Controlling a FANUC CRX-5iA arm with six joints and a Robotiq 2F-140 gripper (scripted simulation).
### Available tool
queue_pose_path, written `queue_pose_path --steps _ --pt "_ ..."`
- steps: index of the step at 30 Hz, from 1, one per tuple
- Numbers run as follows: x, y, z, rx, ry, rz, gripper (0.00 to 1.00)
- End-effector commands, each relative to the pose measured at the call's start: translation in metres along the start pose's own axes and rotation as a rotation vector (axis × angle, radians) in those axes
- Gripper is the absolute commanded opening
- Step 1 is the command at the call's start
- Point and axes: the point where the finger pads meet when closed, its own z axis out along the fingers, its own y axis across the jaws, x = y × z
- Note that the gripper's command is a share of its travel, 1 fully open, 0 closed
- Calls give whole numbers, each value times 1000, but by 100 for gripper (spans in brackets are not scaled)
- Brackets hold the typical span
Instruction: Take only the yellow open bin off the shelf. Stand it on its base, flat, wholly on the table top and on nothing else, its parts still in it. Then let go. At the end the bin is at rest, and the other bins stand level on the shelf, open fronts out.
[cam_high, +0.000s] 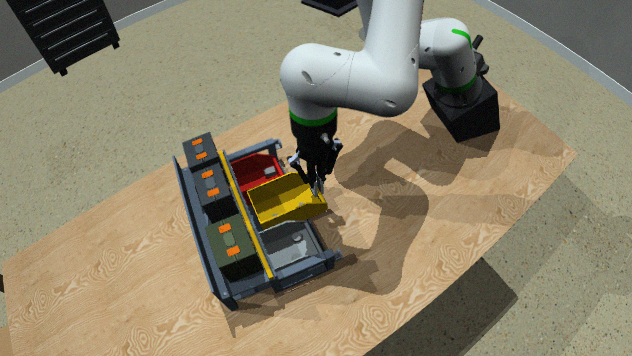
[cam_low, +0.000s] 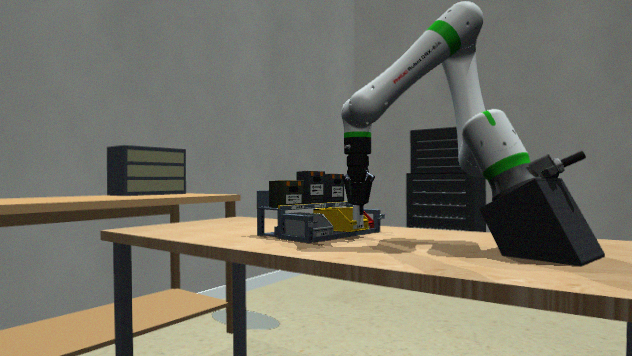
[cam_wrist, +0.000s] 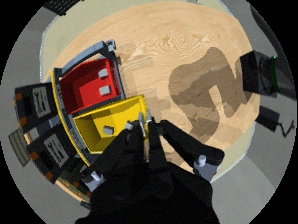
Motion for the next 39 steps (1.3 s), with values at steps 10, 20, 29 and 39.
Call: queue_pose_path --steps 10,20,29,39 --pt "0 30 0 1 0 0 0" --pt "0 42 0 0 0 0 0" --pt "0 60 0 1 0 0 0" --pt "0 84 0 0 0 0 0"
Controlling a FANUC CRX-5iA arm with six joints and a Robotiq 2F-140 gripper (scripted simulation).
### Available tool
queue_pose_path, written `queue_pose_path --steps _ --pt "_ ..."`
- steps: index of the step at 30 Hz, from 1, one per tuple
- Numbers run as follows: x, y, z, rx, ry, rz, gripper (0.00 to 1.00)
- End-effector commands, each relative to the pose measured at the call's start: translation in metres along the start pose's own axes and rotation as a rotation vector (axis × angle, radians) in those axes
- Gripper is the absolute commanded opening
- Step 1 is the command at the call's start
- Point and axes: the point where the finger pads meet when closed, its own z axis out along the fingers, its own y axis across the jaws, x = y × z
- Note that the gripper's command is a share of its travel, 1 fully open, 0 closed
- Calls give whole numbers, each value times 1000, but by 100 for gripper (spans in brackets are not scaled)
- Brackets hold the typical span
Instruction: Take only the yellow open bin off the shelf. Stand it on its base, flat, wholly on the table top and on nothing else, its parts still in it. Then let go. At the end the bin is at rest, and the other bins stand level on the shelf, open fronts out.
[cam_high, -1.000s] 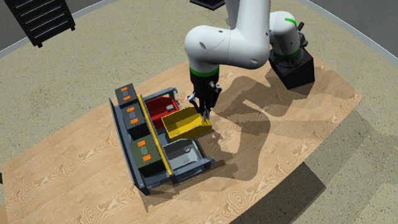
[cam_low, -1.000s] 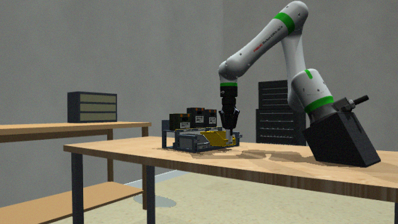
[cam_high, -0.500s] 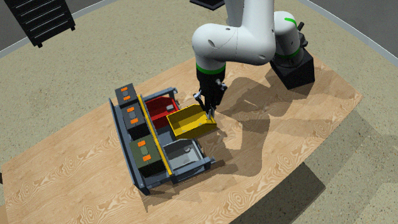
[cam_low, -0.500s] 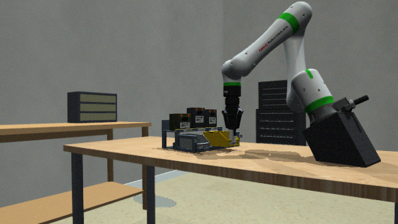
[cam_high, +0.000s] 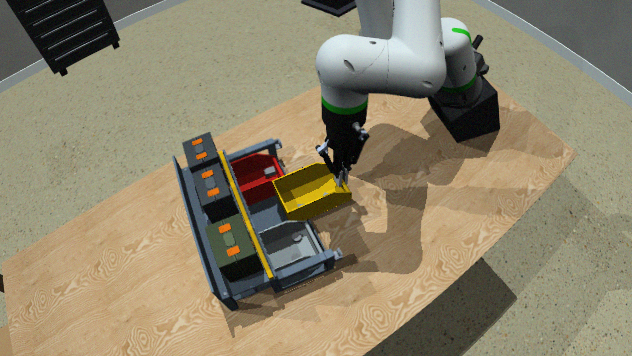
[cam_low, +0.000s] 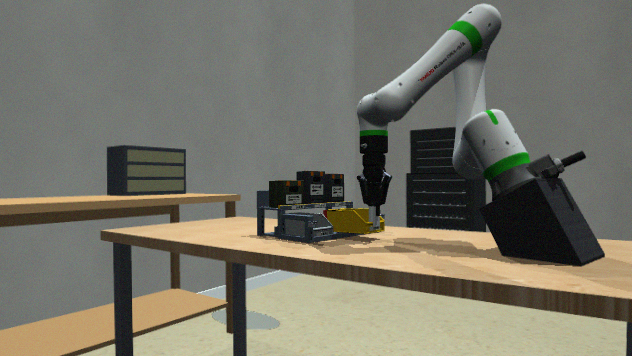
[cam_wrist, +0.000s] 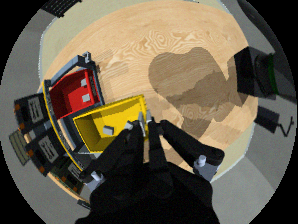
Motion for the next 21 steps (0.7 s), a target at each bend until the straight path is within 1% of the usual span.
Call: queue_pose_path --steps 1,13,18,21 --pt "0 22 0 1 1 1 0" --pt "0 22 0 1 1 1 0" --pt "0 67 0 1 1 1 0" --pt "0 67 0 1 1 1 0"
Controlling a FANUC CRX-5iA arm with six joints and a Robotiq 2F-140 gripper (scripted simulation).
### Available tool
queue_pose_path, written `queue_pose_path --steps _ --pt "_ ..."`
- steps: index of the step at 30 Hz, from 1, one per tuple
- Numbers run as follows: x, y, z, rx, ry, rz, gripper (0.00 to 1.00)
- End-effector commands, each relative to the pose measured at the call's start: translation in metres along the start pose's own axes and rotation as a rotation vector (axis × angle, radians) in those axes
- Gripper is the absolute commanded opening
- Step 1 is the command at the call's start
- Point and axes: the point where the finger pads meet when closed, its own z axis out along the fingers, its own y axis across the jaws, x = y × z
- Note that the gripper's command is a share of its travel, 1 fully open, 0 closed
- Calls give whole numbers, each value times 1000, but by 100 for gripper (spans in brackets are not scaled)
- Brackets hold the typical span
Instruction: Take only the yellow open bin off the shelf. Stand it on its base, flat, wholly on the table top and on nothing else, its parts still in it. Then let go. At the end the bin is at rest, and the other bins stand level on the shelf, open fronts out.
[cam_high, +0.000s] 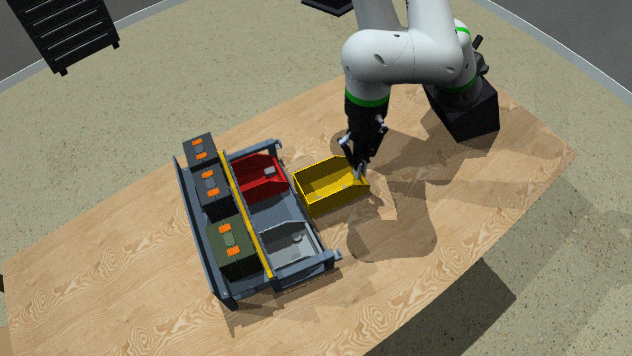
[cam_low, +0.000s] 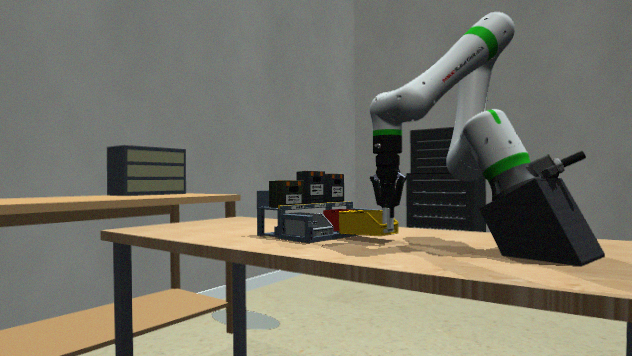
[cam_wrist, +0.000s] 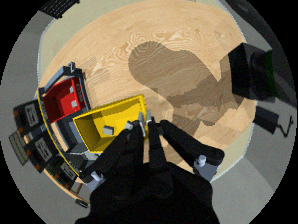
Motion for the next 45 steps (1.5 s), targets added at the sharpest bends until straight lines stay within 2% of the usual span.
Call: queue_pose_path --steps 1,26,31,45 --pt "-1 12 -3 5 2 1 0" --pt "-1 7 -3 5 1 1 0" --pt "-1 7 5 5 1 1 0" --pt "-1 7 8 5 1 1 0"
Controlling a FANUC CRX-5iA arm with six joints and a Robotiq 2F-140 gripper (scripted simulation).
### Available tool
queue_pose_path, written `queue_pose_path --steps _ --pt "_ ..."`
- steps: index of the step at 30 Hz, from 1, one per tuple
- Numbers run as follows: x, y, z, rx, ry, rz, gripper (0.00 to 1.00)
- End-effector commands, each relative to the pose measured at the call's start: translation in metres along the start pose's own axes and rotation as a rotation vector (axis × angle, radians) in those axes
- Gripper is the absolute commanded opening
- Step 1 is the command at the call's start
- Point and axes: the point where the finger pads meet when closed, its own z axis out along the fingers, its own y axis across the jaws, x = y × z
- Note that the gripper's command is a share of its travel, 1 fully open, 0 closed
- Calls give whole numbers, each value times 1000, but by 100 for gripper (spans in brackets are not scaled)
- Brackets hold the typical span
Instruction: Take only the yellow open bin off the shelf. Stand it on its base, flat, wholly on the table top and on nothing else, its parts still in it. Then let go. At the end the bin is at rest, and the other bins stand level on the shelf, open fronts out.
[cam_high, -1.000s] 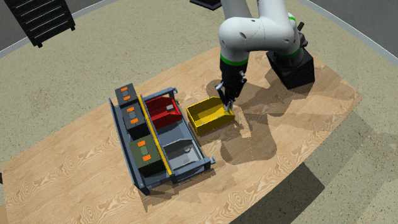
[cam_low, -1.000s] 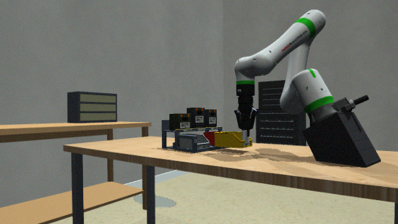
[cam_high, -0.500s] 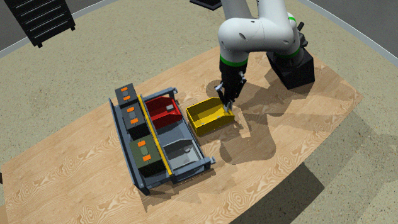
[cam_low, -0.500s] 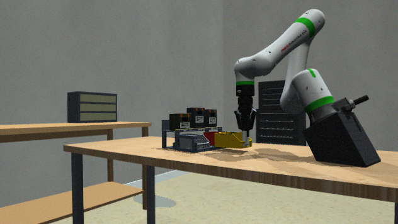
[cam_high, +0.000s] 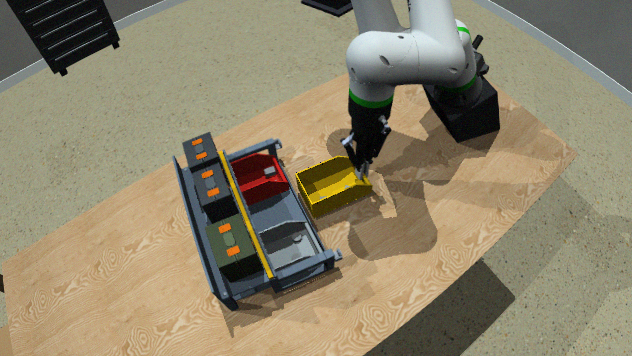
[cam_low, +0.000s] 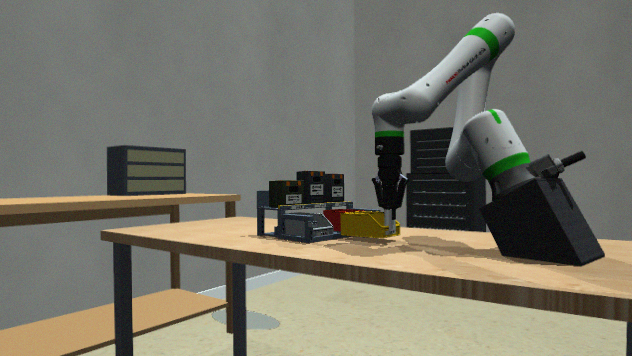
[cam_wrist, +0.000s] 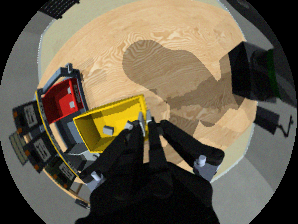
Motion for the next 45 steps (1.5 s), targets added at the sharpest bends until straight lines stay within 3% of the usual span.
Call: queue_pose_path --steps 1,32,33,45 --pt "0 0 4 0 0 0 0" --pt "0 0 15 0 0 0 0" --pt "0 0 15 0 0 0 57" --pt "0 0 15 0 0 0 57"
